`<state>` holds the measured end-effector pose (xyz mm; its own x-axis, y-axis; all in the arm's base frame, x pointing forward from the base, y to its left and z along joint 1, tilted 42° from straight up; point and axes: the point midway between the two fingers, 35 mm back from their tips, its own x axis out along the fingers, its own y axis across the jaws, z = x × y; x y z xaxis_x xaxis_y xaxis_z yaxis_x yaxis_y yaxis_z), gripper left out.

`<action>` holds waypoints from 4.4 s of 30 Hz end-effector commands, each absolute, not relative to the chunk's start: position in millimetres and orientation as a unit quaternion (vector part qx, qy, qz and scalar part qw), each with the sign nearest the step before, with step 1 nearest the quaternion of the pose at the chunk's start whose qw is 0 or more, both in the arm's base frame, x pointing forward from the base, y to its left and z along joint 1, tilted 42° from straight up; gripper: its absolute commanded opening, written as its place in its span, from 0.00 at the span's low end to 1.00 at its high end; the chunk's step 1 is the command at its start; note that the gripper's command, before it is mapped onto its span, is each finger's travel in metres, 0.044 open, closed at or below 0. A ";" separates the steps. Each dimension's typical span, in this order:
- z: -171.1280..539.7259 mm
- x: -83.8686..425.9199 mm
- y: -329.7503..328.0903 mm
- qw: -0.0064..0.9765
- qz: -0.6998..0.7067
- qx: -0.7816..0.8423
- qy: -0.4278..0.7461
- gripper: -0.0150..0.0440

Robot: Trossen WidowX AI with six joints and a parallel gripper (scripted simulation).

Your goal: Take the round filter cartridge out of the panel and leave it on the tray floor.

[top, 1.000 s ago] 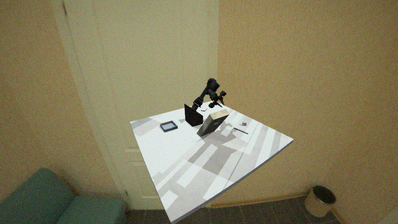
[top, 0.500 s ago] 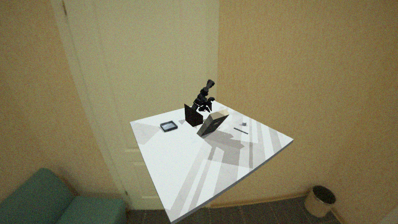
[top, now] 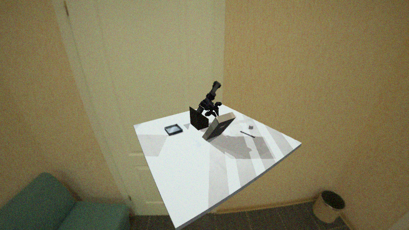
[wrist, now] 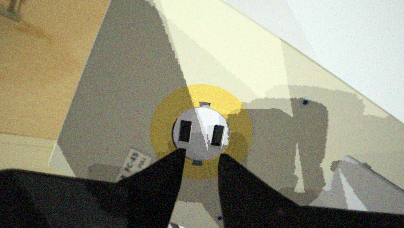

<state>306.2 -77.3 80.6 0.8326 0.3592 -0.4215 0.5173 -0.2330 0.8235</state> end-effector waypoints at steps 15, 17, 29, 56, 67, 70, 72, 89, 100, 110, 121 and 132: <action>69.5 330.2 -66.6 0.552 -0.071 0.784 0.276 0.42; 68.4 332.6 -65.1 0.552 -0.071 0.784 0.276 0.42; 69.1 334.8 -66.4 0.552 -0.071 0.784 0.276 0.42; 67.3 334.5 -65.2 0.552 -0.071 0.784 0.276 0.42; 67.1 336.7 -64.9 0.552 -0.071 0.784 0.276 0.42; 67.3 336.8 -65.0 0.552 -0.071 0.784 0.276 0.42; 67.3 336.8 -65.0 0.552 -0.071 0.784 0.276 0.42; 66.5 336.3 -64.6 0.552 -0.071 0.784 0.276 0.42; 64.9 339.5 -63.1 0.552 -0.071 0.784 0.276 0.42; 62.5 344.3 -61.0 0.552 -0.071 0.784 0.275 0.42; 60.7 348.2 -59.4 0.552 -0.070 0.784 0.275 0.42; 60.2 345.6 -59.0 0.551 -0.068 0.784 0.278 0.34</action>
<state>345.6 -59.4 60.7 0.8374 0.3604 -0.4108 0.5089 -0.2400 0.8267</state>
